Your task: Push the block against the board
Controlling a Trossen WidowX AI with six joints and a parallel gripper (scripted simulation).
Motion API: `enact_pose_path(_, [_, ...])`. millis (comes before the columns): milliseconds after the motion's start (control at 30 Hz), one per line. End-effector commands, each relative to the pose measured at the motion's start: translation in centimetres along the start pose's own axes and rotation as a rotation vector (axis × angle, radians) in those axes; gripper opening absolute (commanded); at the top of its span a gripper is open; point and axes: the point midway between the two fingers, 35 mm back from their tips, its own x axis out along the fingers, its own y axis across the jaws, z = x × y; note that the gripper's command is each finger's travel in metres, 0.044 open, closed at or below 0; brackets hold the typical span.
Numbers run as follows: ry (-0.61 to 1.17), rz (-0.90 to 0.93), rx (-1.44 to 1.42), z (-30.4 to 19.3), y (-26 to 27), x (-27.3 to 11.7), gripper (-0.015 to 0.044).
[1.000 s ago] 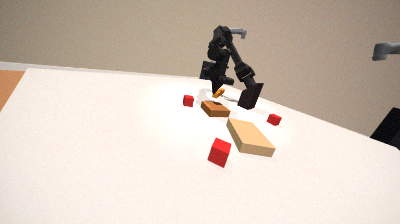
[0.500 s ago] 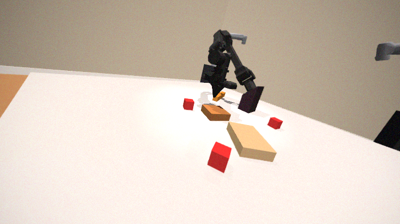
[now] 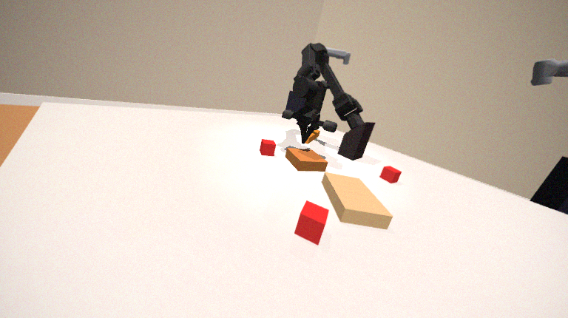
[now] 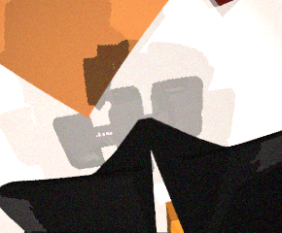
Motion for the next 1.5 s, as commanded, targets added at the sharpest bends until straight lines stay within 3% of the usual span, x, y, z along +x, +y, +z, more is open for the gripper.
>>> enact_pose_path(0, [0.005,0.001,-0.167,-0.1,0.3,0.8,0.0])
enact_pose_path(633, [0.008,0.0,-0.798,-0.2,0.8,3.4,0.0])
enact_pose_path(1467, [0.006,0.001,-0.798,0.7,1.5,3.4,0.0])
